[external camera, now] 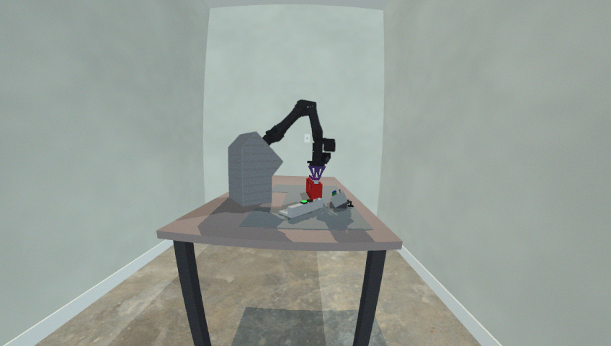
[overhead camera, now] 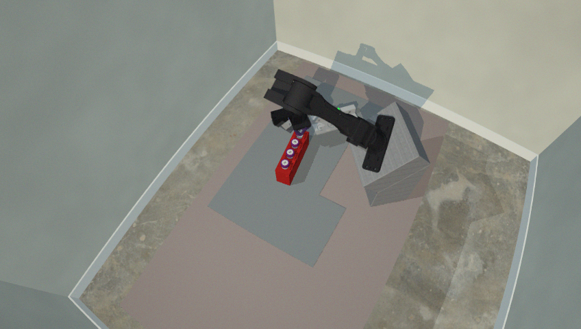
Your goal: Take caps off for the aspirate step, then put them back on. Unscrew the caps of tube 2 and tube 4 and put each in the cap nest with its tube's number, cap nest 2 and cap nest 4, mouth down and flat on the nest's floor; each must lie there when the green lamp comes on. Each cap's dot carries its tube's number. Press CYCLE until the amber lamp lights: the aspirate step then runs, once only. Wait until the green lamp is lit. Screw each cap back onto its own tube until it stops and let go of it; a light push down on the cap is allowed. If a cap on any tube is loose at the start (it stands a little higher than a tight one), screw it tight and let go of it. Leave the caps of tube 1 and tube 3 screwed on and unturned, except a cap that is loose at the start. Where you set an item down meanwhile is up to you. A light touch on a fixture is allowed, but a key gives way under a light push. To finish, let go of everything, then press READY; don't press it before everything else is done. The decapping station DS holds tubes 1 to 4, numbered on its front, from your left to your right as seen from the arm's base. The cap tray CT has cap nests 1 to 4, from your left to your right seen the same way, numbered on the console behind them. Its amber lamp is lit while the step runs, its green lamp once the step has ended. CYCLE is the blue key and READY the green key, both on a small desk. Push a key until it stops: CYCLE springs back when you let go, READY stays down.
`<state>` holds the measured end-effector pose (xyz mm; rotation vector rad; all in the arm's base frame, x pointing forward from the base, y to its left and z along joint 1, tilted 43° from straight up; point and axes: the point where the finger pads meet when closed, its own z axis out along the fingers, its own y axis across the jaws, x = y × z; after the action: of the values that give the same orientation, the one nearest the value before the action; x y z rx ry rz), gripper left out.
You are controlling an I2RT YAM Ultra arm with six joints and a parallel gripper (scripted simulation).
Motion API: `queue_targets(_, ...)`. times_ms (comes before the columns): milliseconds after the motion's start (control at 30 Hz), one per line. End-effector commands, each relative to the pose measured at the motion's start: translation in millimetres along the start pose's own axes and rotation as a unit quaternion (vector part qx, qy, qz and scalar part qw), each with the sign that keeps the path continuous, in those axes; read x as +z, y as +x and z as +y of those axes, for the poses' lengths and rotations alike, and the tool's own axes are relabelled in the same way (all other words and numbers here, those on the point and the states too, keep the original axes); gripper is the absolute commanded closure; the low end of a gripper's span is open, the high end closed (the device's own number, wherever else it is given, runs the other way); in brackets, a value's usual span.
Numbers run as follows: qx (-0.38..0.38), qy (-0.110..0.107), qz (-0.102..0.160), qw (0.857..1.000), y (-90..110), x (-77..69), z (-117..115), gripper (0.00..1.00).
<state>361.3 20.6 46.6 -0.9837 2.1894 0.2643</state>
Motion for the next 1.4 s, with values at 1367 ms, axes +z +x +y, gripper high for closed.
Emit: queue_targets(1367,0.0,0.001,0.001,1.0,1.9,-7.8,0.3,1.0)
